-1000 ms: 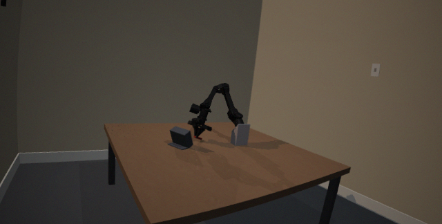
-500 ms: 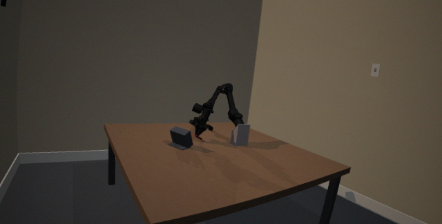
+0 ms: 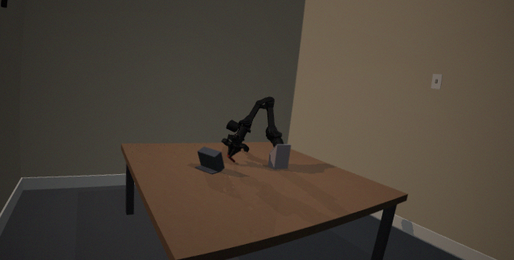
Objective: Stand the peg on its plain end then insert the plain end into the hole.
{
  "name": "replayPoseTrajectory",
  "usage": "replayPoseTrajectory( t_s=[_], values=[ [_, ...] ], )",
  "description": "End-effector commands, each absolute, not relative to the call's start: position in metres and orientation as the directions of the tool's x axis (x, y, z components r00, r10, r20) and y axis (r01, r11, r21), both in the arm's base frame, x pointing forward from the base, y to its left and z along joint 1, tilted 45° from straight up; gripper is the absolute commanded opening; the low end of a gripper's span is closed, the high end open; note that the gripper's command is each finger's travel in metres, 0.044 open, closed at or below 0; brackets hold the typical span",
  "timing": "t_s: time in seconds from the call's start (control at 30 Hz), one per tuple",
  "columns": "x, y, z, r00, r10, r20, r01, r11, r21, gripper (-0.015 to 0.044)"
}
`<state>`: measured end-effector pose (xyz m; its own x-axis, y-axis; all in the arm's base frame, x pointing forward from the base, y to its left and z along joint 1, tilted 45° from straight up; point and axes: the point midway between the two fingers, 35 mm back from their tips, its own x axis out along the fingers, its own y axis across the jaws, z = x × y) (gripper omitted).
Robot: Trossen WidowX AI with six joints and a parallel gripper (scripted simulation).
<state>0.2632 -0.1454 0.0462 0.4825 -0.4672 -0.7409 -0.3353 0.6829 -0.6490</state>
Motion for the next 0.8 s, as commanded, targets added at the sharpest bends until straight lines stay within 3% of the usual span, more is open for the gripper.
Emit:
replayPoseTrajectory(
  t_s=[0.0, 0.77],
  values=[
    [0.260, -0.144, 0.047, 0.515, -0.442, -0.735, -0.340, 0.682, -0.648, 0.0049],
    [0.246, -0.144, 0.055, 0.660, -0.318, -0.681, -0.342, 0.680, -0.649, 0.0049]
  ],
)
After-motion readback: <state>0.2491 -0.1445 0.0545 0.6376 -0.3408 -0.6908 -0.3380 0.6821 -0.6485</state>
